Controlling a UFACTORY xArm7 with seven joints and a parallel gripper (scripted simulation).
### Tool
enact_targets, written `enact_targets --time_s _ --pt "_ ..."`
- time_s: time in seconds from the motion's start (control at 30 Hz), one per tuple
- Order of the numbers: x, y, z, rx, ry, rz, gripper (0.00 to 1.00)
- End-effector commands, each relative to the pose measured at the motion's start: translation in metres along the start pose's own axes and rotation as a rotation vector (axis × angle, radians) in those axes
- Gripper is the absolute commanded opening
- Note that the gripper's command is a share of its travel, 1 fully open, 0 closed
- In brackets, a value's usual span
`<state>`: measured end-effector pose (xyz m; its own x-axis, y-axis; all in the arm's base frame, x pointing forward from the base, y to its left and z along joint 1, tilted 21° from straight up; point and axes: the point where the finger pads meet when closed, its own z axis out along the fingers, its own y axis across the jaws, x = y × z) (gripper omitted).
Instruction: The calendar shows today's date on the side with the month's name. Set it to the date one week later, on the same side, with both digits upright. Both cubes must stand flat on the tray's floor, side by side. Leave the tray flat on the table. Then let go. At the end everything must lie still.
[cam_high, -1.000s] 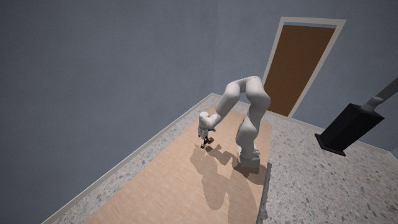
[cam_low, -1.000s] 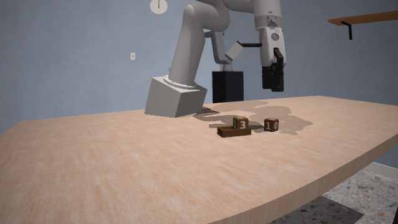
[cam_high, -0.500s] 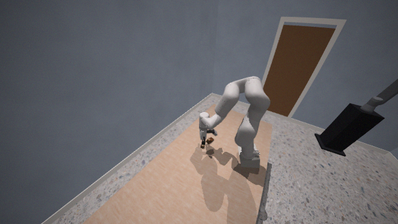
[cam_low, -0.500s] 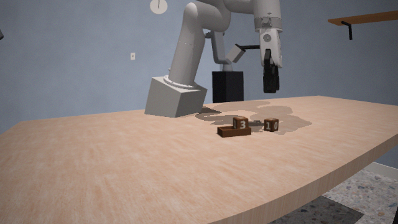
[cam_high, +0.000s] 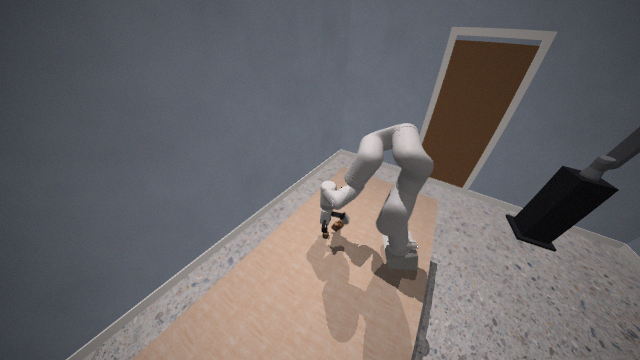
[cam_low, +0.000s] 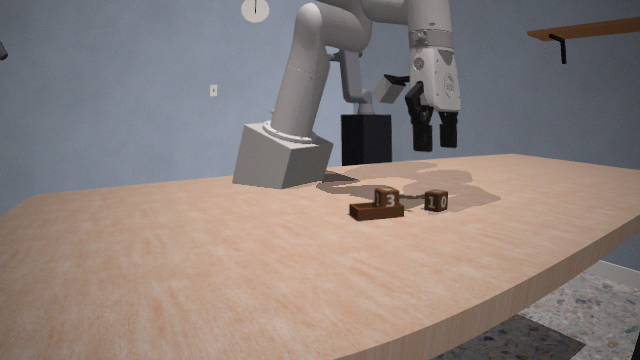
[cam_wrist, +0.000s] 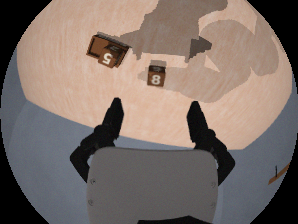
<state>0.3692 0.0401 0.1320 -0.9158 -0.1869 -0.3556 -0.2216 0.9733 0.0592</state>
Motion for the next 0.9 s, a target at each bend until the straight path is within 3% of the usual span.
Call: enact_targets --time_s 0.0,0.1,0.13,0.87 --pt "-0.0009 -0.0001 0.0001 0.011 0.004 0.082 1.0" --pt "-0.0009 -0.0001 0.0001 0.011 0.004 0.086 1.0" --pt "-0.0009 -0.0001 0.0001 0.011 0.004 0.086 0.47" --pt "-0.0009 -0.0001 0.0001 0.011 0.004 0.086 0.47"
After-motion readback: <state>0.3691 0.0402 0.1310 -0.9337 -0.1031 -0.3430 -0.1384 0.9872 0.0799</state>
